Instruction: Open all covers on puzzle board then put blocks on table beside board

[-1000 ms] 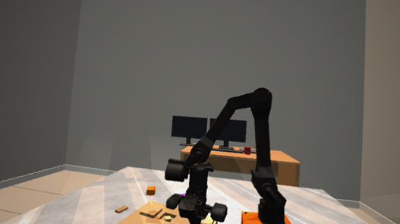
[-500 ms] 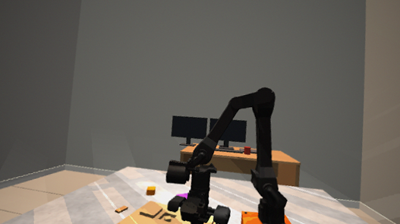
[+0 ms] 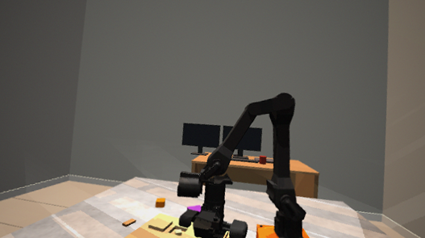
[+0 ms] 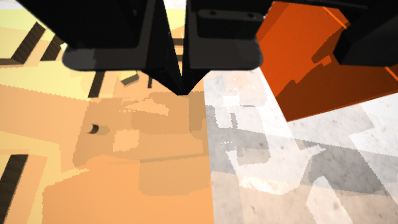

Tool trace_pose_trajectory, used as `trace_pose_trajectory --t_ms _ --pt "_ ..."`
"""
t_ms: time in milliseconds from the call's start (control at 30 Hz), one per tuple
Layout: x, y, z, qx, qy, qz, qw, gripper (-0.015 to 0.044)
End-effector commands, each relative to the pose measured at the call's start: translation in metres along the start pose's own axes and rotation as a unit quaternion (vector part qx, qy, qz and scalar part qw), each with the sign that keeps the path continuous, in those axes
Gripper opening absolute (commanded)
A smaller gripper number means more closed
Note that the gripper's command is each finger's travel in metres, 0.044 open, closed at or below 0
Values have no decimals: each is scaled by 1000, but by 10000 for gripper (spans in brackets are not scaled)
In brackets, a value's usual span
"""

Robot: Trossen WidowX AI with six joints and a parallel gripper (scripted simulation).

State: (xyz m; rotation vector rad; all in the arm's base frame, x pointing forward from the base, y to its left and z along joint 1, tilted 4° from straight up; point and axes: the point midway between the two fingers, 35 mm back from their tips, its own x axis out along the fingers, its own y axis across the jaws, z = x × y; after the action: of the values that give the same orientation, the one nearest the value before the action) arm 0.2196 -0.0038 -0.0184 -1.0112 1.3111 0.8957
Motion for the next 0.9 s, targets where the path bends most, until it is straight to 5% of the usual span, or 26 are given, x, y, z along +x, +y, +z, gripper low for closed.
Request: trace_pose_trajectory --t_ms 0,867 --pt "-5 -1 1 2 0 -2 1000 0" --pt "-38 -1 3 2 0 -2 1000 0"
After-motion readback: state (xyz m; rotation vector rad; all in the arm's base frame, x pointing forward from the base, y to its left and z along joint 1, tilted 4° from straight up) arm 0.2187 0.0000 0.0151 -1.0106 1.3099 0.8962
